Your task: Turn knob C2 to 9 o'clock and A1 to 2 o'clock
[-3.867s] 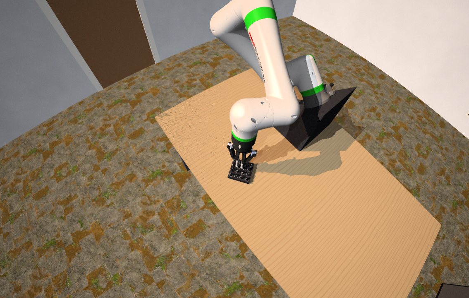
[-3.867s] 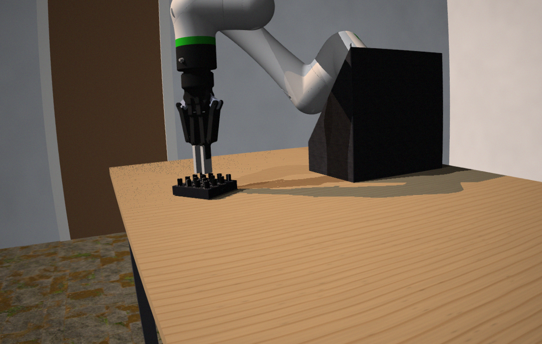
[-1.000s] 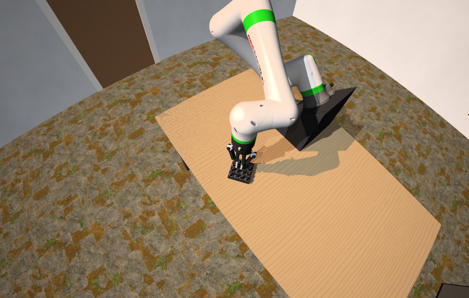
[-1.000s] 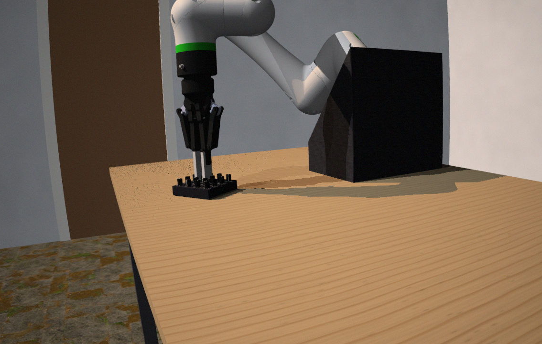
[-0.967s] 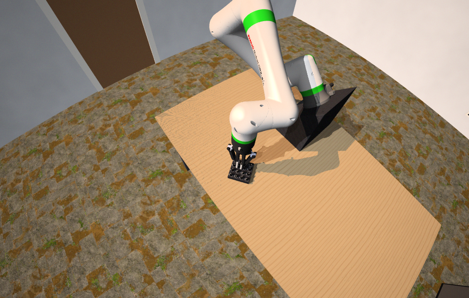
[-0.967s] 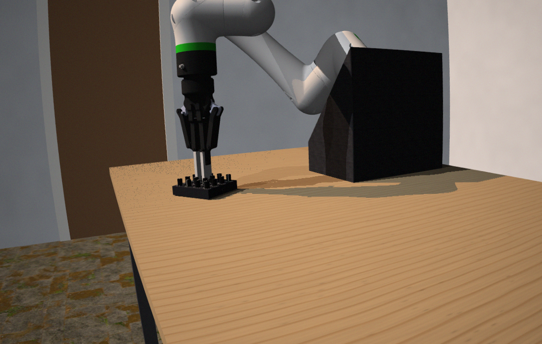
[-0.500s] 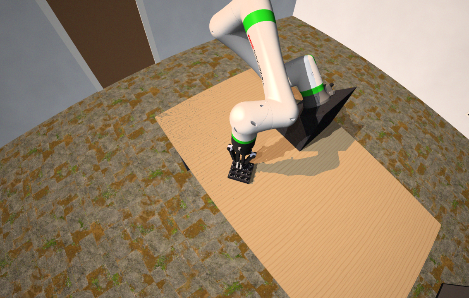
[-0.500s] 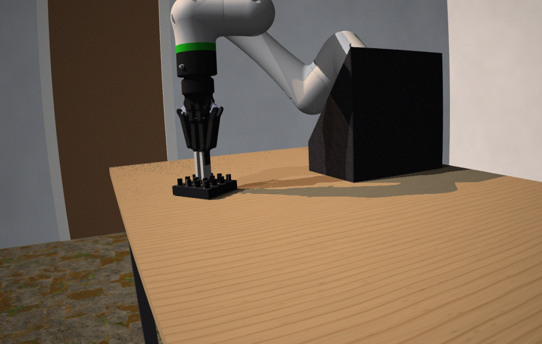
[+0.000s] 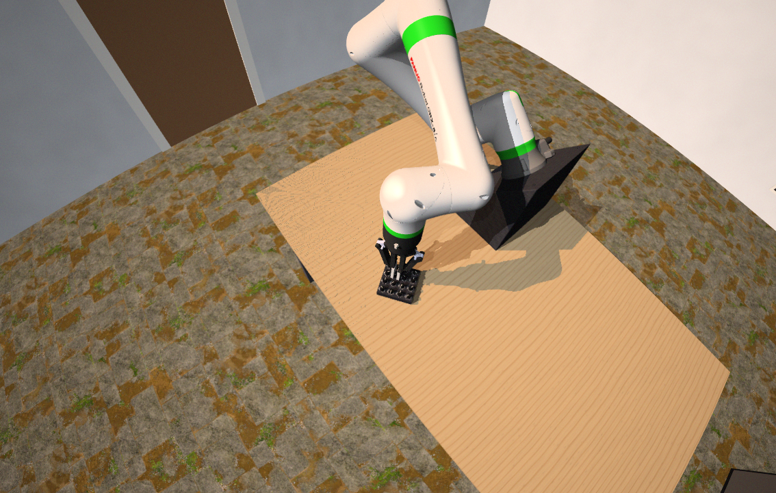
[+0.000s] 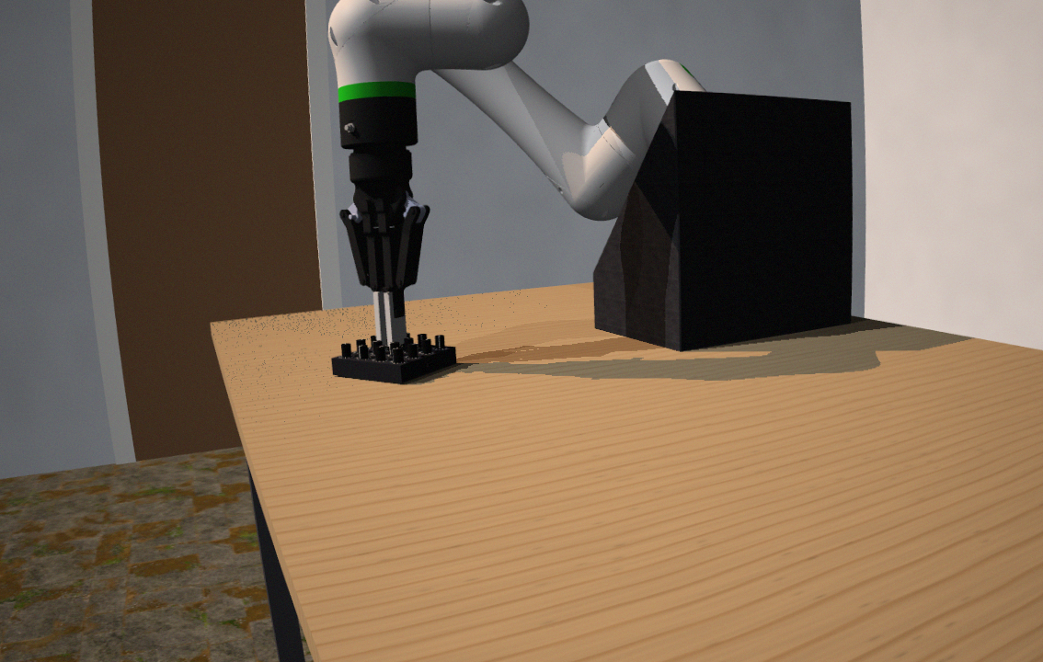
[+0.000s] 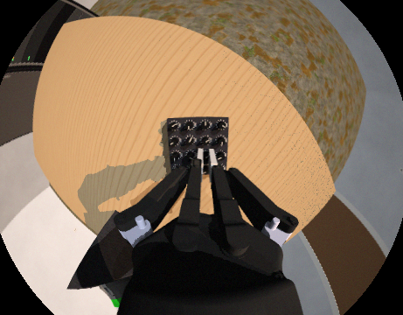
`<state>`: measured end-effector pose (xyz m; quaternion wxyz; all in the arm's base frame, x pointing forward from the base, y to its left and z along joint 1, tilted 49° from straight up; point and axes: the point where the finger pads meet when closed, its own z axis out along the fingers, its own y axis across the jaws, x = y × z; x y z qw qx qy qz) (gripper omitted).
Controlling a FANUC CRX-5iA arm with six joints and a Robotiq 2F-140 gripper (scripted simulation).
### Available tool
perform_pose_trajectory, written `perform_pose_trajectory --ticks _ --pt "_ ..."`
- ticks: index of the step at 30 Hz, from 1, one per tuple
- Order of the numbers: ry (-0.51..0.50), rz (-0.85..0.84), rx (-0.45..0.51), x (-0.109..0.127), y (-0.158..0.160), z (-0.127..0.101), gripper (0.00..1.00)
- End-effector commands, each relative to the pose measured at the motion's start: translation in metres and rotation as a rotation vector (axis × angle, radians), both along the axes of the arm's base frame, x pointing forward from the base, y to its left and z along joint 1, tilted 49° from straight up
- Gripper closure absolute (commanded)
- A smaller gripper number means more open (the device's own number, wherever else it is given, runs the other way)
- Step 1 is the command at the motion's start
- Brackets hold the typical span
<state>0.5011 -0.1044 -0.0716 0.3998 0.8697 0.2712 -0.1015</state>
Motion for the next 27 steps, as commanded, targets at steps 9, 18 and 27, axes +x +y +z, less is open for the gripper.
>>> perform_pose_trajectory --ticks 9,18,27 --pt "0.004 0.004 0.0 0.0001 0.0002 0.0 0.95" --pt "0.022 0.02 -0.001 0.0001 0.0002 0.0 0.95" --pt "0.08 0.071 -0.004 0.0001 0.0002 0.0 0.95"
